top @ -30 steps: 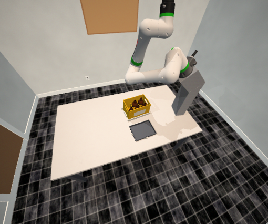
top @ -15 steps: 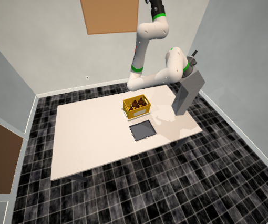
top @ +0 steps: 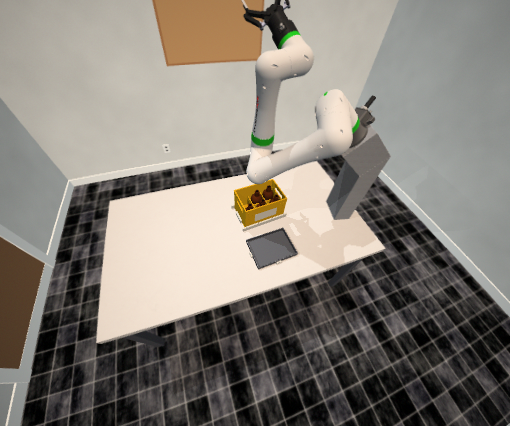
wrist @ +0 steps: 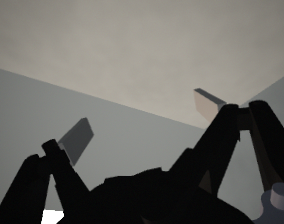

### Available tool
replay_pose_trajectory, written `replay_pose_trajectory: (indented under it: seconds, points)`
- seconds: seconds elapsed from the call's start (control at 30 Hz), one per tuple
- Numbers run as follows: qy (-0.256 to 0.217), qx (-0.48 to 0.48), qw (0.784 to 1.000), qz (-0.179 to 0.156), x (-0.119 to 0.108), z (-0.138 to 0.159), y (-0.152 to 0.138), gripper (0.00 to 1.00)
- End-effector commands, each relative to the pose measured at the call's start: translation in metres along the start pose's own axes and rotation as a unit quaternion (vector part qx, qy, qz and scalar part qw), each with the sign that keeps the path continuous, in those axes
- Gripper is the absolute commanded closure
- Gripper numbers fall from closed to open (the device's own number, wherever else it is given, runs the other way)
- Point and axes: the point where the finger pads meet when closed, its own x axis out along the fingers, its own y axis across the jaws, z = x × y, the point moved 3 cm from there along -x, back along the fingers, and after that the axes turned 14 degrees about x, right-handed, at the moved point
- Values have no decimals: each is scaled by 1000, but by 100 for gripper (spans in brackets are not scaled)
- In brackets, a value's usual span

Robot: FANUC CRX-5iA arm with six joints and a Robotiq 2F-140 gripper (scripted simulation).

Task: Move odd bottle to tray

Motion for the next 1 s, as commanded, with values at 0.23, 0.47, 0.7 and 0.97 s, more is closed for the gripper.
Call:
replay_pose_trajectory:
  seconds: [0.23,0.47,0.7,0.97]
  points:
    - [80,55,992,85,2,-71,76,0]
    - [149,92,974,144,-13,-122,135,0]
    - [219,122,948,196,-41,-169,191,0]
    - [294,146,912,245,-81,-213,244,0]
